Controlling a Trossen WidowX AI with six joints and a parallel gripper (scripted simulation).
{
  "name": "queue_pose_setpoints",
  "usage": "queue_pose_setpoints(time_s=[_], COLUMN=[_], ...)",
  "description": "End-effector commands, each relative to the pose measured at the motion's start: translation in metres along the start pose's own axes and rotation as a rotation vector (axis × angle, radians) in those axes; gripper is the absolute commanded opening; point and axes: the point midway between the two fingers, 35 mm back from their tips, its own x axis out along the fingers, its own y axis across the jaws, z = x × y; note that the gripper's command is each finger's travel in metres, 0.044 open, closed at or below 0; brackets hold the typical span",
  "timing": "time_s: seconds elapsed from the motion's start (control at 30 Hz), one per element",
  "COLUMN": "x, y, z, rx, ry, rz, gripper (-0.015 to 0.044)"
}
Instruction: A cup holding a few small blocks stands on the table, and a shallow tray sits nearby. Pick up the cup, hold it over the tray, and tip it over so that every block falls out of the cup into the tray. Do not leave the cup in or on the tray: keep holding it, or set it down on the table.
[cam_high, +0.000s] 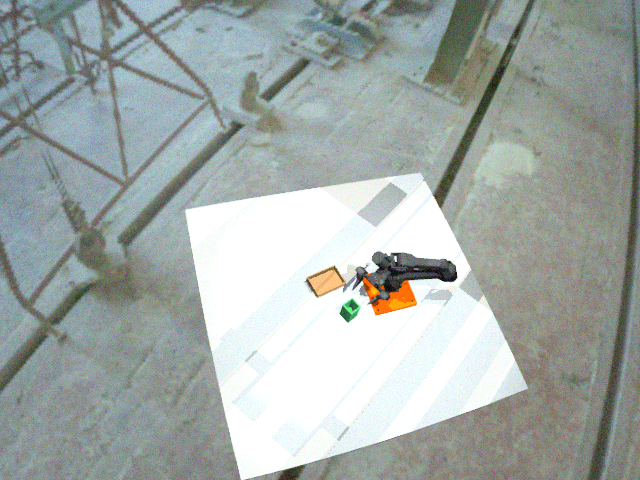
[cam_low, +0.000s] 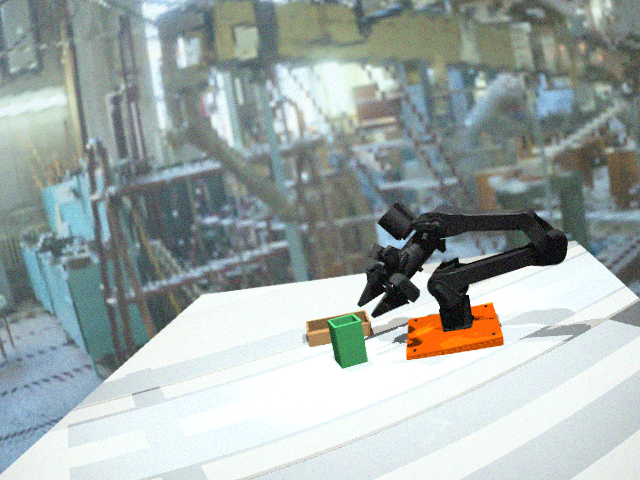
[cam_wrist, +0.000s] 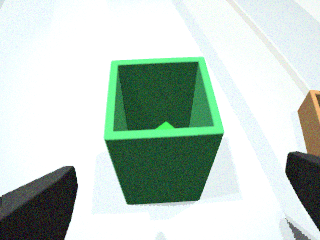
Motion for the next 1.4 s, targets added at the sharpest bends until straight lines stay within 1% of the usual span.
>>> queue_pose_setpoints(time_s=[0.0,0.13,1.37], x=[0.007,0.009,0.065], y=[0.0,0.0,-0.001], z=[-0.009,-0.009,-0.006], rx=[0.001,0.001,0.001], ry=[-0.003,-0.004,-0.008], rz=[-0.002,-0.002,-0.001], gripper=[0.044,0.044,0.044])
